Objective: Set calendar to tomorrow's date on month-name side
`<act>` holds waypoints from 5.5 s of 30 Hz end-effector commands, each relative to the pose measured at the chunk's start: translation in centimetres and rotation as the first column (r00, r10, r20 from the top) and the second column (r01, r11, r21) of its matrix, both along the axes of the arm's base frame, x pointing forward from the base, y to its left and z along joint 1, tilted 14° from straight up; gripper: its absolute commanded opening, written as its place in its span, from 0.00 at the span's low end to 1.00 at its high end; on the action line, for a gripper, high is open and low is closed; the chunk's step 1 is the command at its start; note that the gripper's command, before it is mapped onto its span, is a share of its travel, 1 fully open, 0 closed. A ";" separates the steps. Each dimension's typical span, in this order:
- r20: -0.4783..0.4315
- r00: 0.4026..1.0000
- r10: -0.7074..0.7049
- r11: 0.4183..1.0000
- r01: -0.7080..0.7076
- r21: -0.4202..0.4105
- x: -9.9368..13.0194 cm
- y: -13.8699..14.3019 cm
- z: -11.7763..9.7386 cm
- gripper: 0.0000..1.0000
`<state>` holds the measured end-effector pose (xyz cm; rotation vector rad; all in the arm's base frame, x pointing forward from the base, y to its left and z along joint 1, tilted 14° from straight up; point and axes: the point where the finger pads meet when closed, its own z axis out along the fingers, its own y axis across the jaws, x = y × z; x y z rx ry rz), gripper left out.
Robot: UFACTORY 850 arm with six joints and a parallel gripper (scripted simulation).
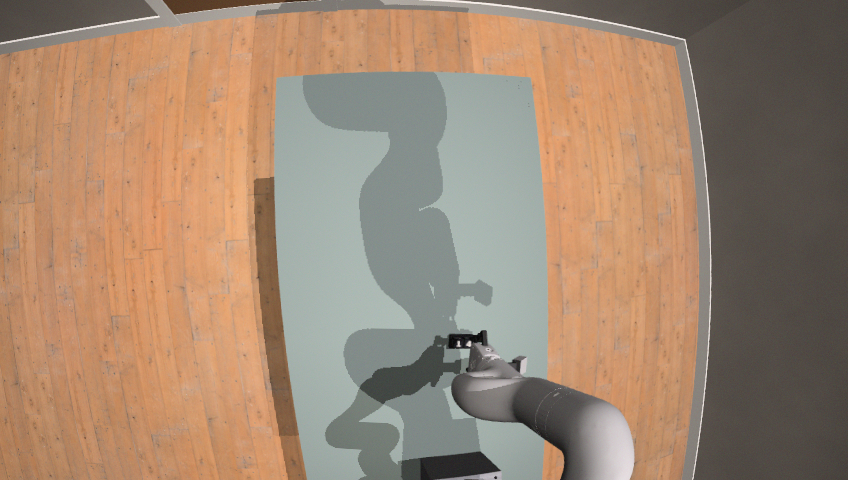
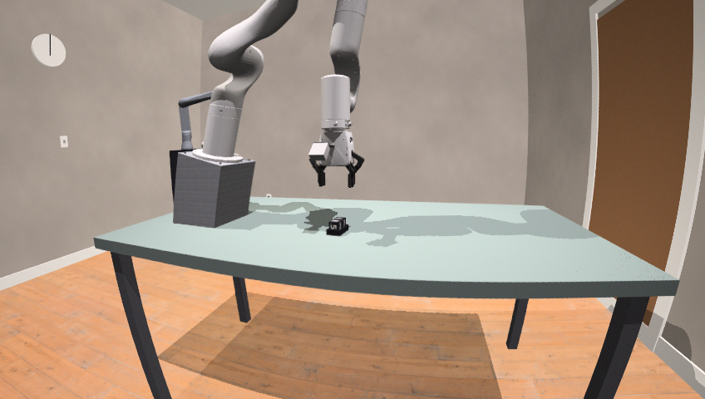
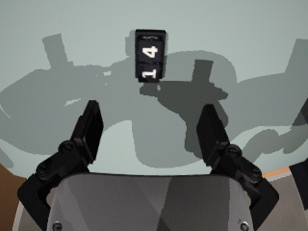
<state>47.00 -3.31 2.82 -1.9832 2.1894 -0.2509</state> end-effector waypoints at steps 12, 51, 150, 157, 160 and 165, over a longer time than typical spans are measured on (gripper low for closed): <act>0.000 0.994 -0.108 0.994 0.108 0.026 -0.2 -0.3 -0.1 1.00; -0.173 0.266 -0.948 0.221 0.945 0.240 -3.4 -3.4 -2.1 1.00; -0.468 -0.875 -0.127 -0.992 0.121 0.041 -6.5 -6.5 -10.4 1.00; -0.468 -0.875 -0.127 -0.992 0.121 0.041 -6.1 -6.5 -12.2 1.00; -0.468 -0.875 -0.127 -0.992 0.121 0.041 -5.9 -6.5 -12.7 1.00; -0.468 -0.875 -0.127 -0.992 0.121 0.041 -5.9 -6.5 -12.8 1.00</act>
